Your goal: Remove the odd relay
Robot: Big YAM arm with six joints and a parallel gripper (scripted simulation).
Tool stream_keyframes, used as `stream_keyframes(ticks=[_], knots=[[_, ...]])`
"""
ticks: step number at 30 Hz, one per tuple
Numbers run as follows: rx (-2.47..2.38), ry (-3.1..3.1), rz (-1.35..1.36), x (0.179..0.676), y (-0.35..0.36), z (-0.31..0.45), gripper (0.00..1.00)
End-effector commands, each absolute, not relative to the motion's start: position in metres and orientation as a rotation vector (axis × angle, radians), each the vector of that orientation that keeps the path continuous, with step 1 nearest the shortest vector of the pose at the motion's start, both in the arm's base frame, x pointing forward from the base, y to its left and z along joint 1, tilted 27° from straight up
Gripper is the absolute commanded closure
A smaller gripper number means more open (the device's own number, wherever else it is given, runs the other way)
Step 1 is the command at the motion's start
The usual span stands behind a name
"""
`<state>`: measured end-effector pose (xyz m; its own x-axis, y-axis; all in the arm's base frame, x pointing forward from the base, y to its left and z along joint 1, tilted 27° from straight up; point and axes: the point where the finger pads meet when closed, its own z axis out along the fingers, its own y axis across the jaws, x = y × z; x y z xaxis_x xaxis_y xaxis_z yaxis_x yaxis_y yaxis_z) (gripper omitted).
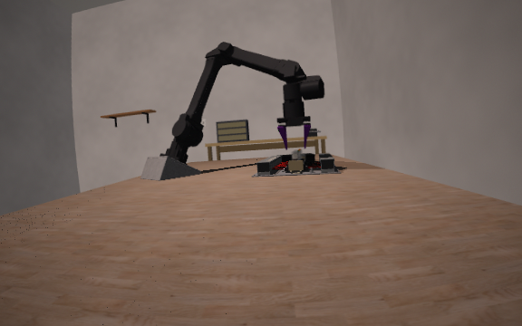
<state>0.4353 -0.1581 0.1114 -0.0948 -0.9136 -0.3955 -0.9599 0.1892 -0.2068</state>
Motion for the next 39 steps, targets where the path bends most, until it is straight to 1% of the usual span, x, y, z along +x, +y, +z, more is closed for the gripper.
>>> stream_keyframes(ticks=[1,39], knots=[[-1.748,2.031,0.113,0.4372,-0.1569,0.1208,0.41],[-1.748,2.025,0.093,0.4412,-0.1585,0.1260,0.41]])
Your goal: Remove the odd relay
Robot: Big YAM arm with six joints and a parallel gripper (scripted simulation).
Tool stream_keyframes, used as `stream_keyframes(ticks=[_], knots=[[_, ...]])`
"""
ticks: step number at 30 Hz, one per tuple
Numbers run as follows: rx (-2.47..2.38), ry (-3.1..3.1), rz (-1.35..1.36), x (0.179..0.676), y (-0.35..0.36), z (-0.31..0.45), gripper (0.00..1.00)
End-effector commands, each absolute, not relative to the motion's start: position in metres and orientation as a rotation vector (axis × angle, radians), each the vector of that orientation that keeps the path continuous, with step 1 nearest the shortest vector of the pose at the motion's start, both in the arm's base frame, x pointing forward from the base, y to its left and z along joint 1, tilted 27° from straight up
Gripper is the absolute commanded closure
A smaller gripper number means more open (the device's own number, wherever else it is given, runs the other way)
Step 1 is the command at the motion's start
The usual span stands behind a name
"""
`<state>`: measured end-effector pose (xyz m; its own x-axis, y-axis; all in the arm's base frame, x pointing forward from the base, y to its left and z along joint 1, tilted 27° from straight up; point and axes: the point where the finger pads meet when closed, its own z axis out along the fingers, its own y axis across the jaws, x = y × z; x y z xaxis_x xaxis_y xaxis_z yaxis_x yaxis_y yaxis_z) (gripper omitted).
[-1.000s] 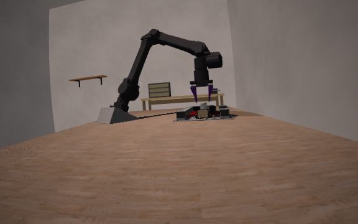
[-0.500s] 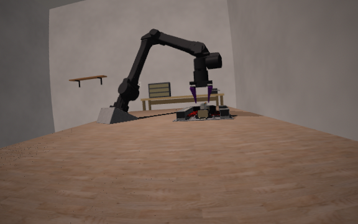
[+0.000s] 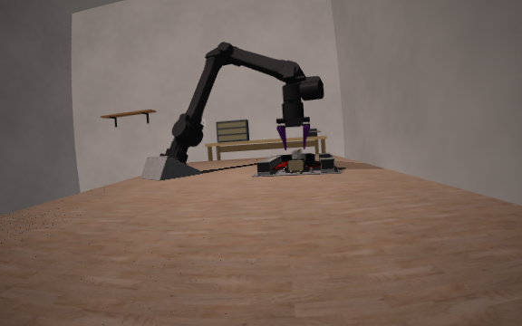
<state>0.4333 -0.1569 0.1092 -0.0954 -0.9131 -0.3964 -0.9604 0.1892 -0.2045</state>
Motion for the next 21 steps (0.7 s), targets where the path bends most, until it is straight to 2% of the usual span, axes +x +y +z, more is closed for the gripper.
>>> stream_keyframes(ticks=[1,21], knots=[[-1.748,2.025,0.093,0.4412,-0.1586,0.1260,0.41],[-1.748,2.025,0.092,0.4427,-0.1594,0.1271,0.41]])
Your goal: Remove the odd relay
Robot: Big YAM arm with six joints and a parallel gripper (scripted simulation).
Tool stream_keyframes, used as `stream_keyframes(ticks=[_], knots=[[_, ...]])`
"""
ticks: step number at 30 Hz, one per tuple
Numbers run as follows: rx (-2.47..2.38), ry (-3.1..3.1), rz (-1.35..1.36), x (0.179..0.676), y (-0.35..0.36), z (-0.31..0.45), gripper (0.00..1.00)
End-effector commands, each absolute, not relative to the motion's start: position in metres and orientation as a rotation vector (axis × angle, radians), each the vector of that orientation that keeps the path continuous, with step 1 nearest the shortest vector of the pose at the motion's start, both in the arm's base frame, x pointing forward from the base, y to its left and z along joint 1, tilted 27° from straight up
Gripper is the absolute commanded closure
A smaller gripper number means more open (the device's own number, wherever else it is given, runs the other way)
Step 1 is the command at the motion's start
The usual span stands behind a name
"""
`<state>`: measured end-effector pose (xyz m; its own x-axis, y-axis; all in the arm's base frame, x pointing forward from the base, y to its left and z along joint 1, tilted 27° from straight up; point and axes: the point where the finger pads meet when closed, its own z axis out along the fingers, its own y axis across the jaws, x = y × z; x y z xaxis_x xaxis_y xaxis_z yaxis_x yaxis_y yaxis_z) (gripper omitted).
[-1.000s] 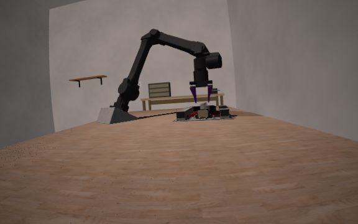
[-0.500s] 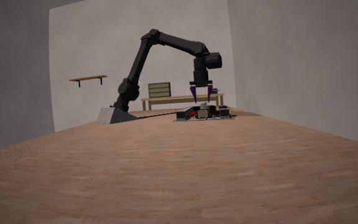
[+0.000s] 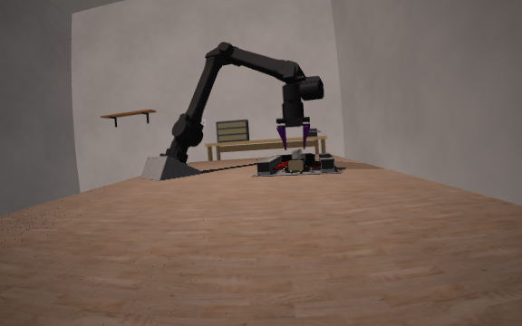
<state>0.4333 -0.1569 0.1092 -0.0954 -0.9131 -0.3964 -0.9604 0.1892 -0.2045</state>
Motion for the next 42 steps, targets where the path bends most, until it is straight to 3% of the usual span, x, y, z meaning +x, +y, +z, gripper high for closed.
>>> stream_keyframes(ticks=[1,42], knots=[[-1.748,2.024,0.091,0.4434,-0.1598,0.1279,0.41],[-1.748,2.019,0.073,0.4517,-0.1643,0.1356,0.41]])
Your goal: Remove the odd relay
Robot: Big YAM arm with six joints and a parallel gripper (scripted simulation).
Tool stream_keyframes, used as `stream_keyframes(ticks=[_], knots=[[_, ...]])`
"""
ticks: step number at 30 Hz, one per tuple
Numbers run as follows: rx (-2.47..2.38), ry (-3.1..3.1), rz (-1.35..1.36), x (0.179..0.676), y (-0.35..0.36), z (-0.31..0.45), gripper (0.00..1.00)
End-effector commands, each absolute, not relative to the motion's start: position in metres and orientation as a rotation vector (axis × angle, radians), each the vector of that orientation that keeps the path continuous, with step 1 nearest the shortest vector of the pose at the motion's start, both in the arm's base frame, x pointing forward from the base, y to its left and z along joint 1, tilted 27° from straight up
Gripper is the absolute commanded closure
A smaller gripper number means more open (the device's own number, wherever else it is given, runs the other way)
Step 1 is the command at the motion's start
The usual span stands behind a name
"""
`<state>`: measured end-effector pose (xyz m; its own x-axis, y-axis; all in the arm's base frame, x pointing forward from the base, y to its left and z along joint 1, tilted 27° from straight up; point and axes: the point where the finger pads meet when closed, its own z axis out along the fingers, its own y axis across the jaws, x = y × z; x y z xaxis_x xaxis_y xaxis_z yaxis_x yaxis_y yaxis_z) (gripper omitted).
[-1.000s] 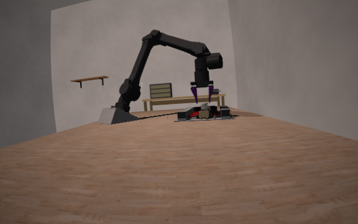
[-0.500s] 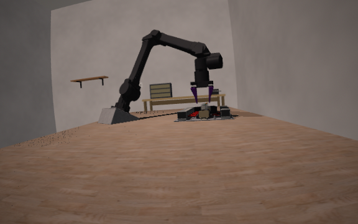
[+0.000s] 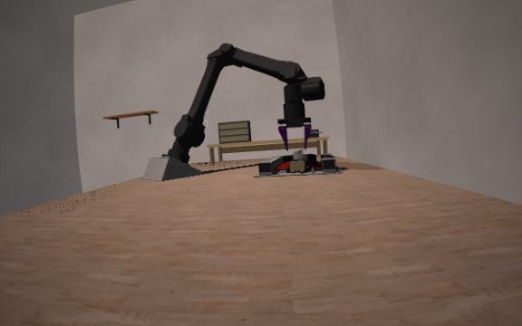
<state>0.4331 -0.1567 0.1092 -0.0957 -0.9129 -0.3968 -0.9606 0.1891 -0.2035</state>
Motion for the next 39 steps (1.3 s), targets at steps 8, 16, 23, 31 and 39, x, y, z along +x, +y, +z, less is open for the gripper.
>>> stream_keyframes(ticks=[8,16,23,31,39], knots=[[-1.749,2.018,0.073,0.453,-0.164,0.134,0.41],[-1.749,2.027,0.101,0.450,-0.159,0.117,0.41],[-1.748,2.035,0.124,0.446,-0.154,0.105,0.41],[-1.749,2.038,0.138,0.446,-0.148,0.092,0.41],[-1.744,2.042,0.136,0.447,-0.148,0.086,0.41]])
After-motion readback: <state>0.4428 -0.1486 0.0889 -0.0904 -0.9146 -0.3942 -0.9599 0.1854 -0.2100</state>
